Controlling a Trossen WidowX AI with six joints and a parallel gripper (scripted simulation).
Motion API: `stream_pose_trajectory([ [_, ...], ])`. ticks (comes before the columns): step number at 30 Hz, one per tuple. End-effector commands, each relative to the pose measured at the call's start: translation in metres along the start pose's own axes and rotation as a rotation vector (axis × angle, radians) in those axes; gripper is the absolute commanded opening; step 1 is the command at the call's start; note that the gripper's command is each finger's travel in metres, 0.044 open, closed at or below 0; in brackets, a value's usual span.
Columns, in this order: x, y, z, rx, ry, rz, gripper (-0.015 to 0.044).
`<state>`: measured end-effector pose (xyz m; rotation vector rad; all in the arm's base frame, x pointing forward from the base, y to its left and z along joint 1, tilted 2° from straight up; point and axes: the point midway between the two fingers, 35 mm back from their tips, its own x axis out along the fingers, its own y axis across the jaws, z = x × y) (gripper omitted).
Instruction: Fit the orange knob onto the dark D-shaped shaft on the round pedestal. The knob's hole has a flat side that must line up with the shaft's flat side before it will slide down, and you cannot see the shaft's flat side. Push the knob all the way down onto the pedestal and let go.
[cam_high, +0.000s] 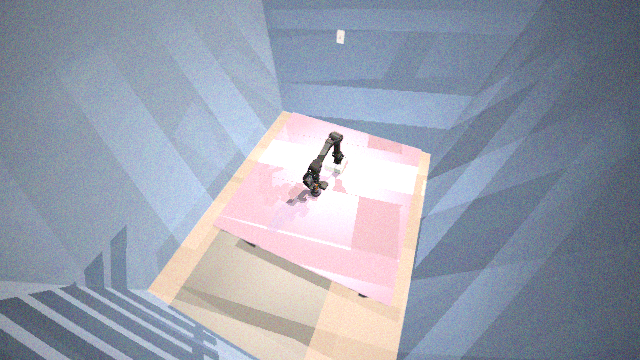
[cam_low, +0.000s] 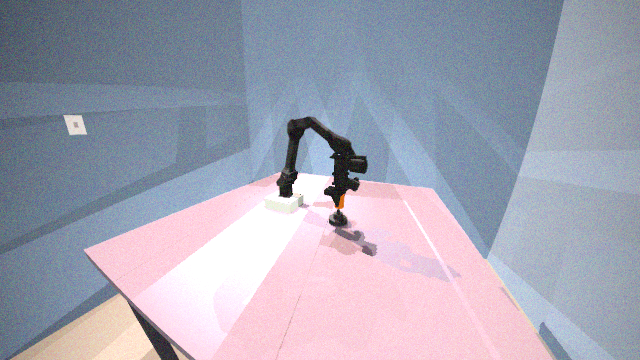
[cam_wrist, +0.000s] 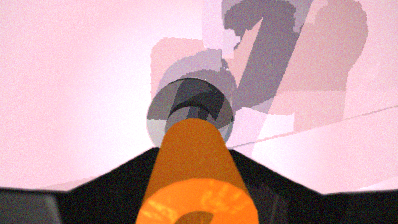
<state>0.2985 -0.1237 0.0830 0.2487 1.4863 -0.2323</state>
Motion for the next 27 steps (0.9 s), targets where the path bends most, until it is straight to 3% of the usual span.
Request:
stream_pose_trajectory([
  [1, 0.0125, 0.0003, -0.0013, -0.005, 0.005, 0.004, 0.0000],
  [27, 0.0137, 0.0010, 0.0001, 0.000, 0.005, 0.004, 0.0000],
])
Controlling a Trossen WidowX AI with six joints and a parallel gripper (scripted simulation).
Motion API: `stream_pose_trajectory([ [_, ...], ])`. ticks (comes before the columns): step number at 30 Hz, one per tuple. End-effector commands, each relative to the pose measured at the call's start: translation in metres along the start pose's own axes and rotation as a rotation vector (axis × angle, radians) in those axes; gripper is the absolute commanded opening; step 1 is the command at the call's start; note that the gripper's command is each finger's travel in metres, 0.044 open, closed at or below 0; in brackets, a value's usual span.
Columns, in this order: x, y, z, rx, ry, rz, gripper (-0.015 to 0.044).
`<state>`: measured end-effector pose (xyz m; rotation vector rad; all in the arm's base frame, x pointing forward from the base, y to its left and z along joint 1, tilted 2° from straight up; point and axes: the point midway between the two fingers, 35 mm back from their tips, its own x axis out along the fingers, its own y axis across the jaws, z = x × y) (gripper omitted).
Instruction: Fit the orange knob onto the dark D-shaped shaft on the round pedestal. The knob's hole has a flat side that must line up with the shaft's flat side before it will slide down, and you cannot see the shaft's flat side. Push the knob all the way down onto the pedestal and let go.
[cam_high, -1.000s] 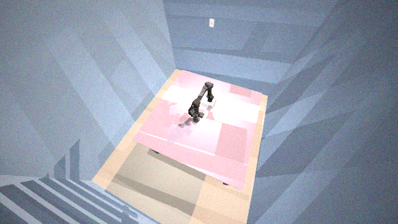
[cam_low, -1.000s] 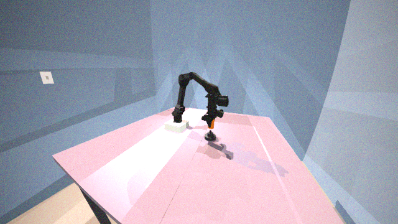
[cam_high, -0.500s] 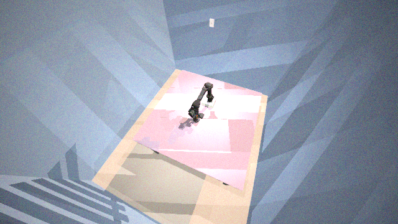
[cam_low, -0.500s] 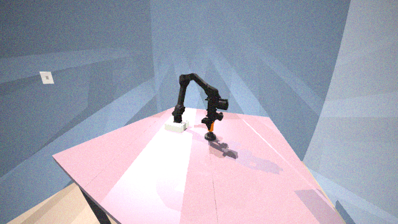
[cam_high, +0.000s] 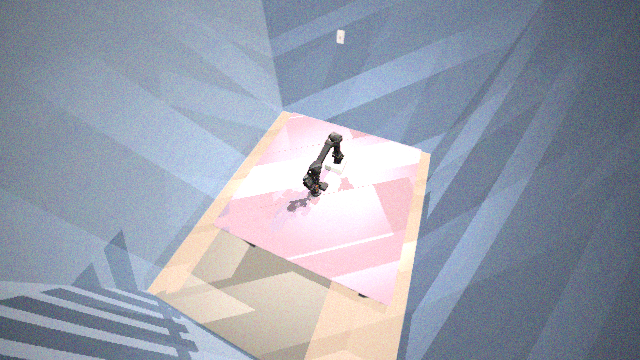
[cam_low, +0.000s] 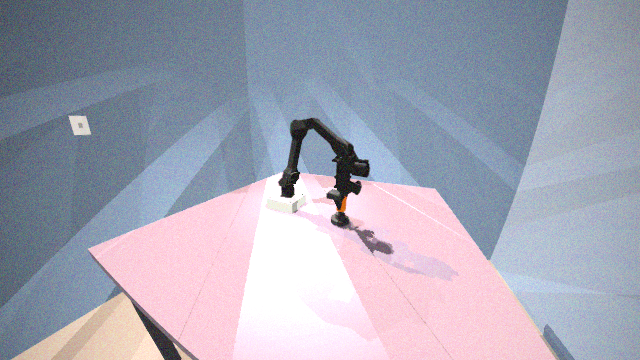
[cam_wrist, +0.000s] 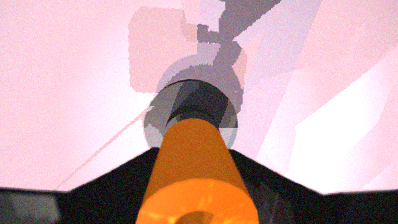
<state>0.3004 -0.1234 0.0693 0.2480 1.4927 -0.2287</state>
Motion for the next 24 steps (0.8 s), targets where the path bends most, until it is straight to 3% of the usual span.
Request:
stream_pose_trajectory([
  [1, -0.0001, 0.0004, -0.0010, 0.003, -0.002, 0.003, 0.0000],
  [18, -0.0046, 0.0006, -0.0055, 0.003, -0.001, 0.003, 0.0000],
  [24, -0.0052, 0.0006, -0.0051, -0.165, -0.002, 0.003, 0.0000],
])
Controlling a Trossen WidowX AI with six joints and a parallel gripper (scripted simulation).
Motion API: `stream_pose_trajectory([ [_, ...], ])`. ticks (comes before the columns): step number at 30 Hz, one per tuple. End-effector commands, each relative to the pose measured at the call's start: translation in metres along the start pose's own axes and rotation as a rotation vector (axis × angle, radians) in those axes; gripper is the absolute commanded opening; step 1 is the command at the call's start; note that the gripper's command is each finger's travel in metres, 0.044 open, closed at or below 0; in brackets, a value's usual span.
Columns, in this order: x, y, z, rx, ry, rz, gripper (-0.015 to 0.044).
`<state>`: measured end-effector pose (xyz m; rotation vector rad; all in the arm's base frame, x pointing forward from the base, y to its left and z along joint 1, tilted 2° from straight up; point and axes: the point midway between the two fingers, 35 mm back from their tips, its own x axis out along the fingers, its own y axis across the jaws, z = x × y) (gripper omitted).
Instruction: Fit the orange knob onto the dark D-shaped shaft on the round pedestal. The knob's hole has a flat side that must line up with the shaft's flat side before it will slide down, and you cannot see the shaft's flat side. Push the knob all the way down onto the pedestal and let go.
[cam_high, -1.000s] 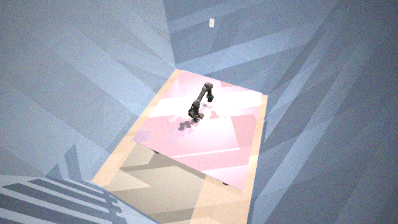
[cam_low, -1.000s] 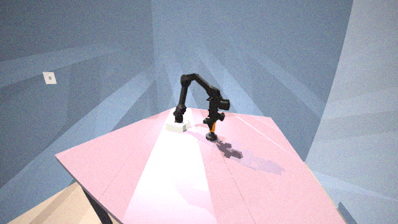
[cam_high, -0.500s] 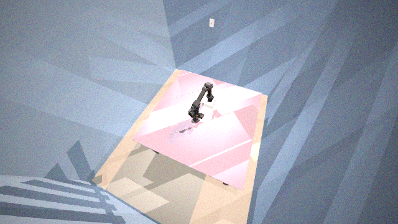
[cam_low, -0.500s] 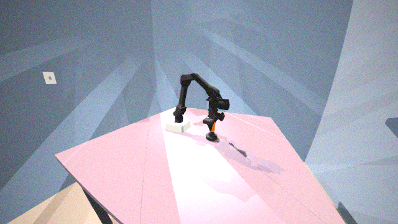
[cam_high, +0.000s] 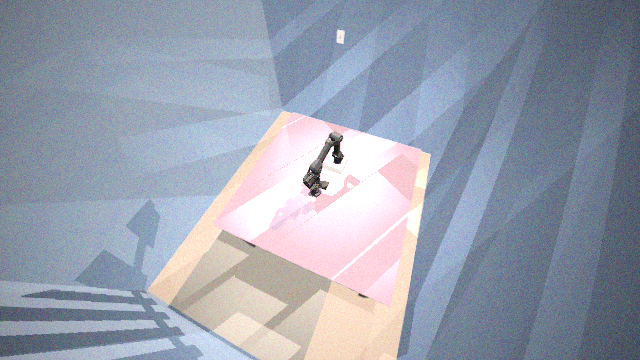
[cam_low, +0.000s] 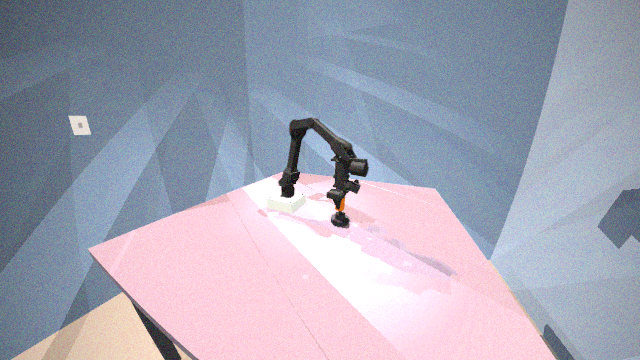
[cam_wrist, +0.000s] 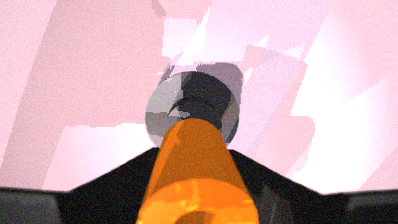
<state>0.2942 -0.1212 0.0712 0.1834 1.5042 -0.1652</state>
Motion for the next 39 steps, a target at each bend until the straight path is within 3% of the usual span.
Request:
stream_pose_trajectory([
  [1, -0.0028, 0.0002, 0.0017, -0.113, -0.008, 0.001, 0.0000],
  [33, -0.0024, -0.0009, 0.0091, -0.124, -0.008, 0.001, 0.0000],
  [39, -0.0032, -0.0006, 0.0070, -0.292, -0.008, 0.000, 0.0000],
])
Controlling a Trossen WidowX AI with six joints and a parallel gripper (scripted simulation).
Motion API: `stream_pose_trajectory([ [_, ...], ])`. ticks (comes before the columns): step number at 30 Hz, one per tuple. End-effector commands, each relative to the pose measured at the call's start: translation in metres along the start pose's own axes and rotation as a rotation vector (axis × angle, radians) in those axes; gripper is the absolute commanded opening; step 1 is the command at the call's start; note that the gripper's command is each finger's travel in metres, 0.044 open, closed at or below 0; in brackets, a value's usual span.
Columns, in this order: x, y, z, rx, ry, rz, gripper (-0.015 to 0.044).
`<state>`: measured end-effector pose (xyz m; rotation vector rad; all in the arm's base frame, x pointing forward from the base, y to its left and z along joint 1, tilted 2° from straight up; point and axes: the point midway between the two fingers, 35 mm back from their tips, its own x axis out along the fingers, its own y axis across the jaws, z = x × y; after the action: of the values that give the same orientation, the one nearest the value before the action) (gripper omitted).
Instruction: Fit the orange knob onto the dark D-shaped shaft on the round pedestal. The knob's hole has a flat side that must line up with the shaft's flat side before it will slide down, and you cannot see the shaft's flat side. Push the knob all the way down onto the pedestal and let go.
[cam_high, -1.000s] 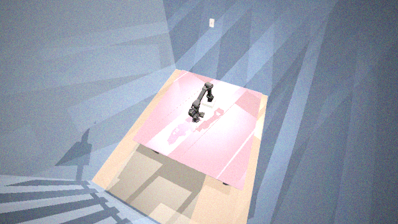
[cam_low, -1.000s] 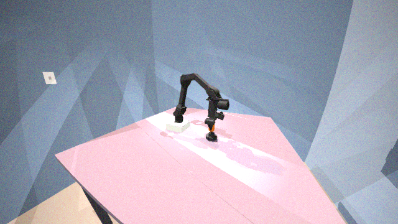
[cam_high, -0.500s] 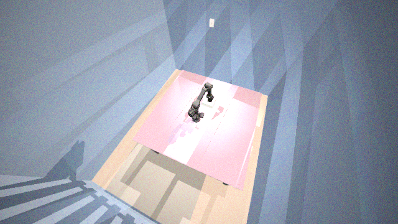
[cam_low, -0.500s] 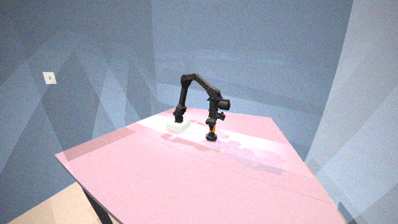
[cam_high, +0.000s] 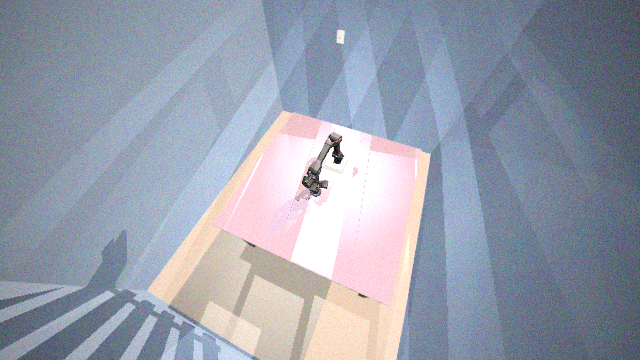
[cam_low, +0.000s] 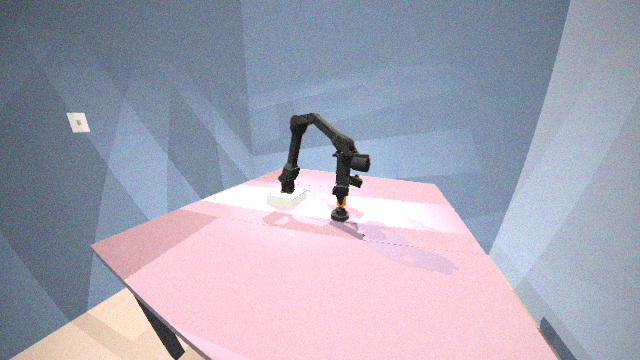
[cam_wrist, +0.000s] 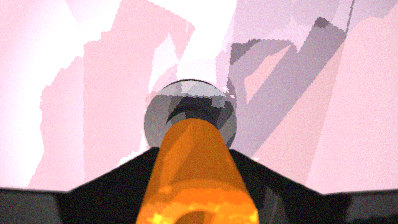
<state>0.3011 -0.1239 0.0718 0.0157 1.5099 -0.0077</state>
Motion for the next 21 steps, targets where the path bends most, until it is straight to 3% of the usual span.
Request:
stream_pose_trajectory([
  [1, -0.0031, 0.0009, -0.0011, -0.114, -0.007, 0.000, 0.0000],
  [21, 0.0030, 0.0011, -0.0026, -0.124, -0.007, 0.000, 0.0000],
])
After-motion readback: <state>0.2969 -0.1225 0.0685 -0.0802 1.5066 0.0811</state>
